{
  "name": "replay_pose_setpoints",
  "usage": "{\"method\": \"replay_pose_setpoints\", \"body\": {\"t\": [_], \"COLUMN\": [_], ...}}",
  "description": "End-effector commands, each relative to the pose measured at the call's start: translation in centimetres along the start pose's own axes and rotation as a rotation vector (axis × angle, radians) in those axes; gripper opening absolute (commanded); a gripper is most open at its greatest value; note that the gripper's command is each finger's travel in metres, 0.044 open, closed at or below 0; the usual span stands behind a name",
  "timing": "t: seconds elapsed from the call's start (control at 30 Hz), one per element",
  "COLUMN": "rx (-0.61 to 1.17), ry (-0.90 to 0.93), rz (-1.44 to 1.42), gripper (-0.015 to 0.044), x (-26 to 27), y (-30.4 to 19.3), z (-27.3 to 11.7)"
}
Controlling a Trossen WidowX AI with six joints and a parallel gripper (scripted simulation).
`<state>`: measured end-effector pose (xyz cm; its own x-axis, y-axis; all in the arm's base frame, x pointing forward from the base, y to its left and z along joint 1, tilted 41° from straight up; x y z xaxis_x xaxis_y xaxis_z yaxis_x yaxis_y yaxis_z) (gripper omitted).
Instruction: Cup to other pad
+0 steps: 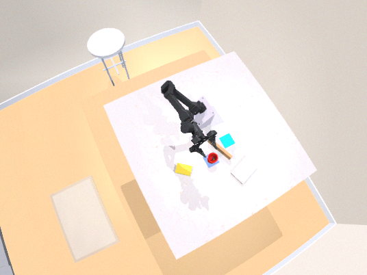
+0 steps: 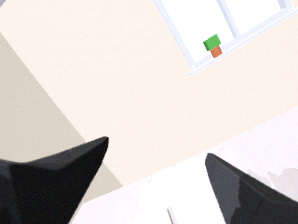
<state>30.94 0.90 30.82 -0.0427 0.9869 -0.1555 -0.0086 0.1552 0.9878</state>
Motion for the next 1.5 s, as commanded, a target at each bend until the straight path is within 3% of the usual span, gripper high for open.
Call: {"method": "replay_pose_setpoints", "body": {"t": [0.0,0.13,0.3,0.53,0.73,1.47], "rx": [0.013,0.259,0.575,0.838,0.859,0.858], "ry": [-0.004,-0.114,-0.391,-0.932,-1.361,-1.372], "rz": [0.013,0.253,0.543,0.745,0.716,0.713], "gripper": [0.0374,0.0269,0.0148,0.0148,0.0148,0.0148], "x": [0.0,-1.0,-2.3,-4.1,-5.3,-5.7], "y": [-0.2,-4.9,-12.1,-20.7,-25.1,-26.1], "z": [0.2,2.7,4.4,3.2,0.8,0.4]}}
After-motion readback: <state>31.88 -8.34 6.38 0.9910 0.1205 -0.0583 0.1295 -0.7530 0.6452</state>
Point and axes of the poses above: the point midway between the two fingers, 35 mm back from their tips, its own z axis out along the fingers, its own x axis across the jaws, y = z × x, the point moved 1 cm from there along -z, back along the fingers, and after that the axes turned 10 degrees about -z, right-handed, at the moved point
